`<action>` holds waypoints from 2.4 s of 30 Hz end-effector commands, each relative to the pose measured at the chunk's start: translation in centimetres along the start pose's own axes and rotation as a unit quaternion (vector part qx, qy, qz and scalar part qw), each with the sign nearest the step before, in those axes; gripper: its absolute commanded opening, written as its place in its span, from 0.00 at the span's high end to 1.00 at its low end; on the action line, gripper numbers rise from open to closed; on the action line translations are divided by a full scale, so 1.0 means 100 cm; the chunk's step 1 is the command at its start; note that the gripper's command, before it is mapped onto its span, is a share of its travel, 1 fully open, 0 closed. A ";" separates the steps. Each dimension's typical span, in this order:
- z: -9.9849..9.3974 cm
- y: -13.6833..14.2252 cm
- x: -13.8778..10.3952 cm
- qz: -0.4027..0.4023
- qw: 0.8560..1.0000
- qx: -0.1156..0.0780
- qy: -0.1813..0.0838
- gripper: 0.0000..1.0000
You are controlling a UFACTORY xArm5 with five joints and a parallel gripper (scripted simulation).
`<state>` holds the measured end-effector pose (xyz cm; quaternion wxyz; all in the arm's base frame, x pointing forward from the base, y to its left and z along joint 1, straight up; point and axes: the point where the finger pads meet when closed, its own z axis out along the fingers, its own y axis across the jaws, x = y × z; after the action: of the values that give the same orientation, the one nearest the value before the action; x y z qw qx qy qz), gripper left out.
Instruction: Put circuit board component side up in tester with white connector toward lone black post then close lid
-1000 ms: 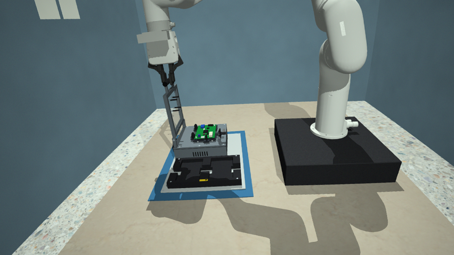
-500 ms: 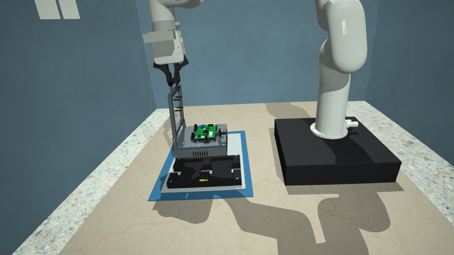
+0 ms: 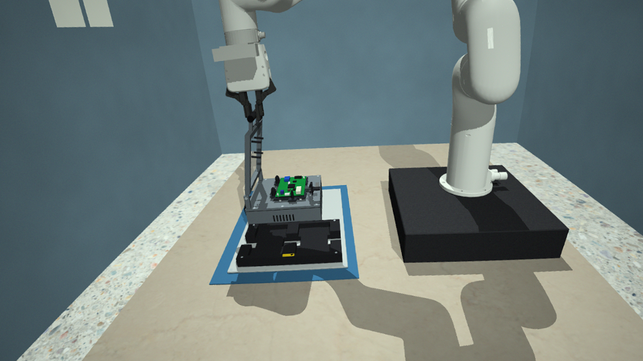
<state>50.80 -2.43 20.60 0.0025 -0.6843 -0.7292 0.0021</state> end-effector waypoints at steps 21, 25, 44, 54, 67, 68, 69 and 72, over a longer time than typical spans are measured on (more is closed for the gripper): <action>0.009 -0.037 0.000 0.000 1.000 -0.003 0.000 1.00; 0.013 -0.044 0.000 0.000 1.000 -0.003 0.000 1.00; 0.031 -0.074 0.000 0.000 1.000 -0.003 0.000 1.00; 0.043 -0.090 0.000 0.000 1.000 -0.003 0.000 1.00; 0.063 -0.108 0.000 0.000 1.000 -0.003 0.000 1.00; 0.064 -0.110 0.000 0.000 1.000 -0.003 0.000 1.00; 0.066 -0.111 0.000 0.000 1.000 -0.003 0.000 1.00; 0.068 -0.112 0.000 0.000 1.000 -0.003 0.000 1.00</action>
<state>39.87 -3.12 14.28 0.0021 -0.6843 -0.7292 0.0017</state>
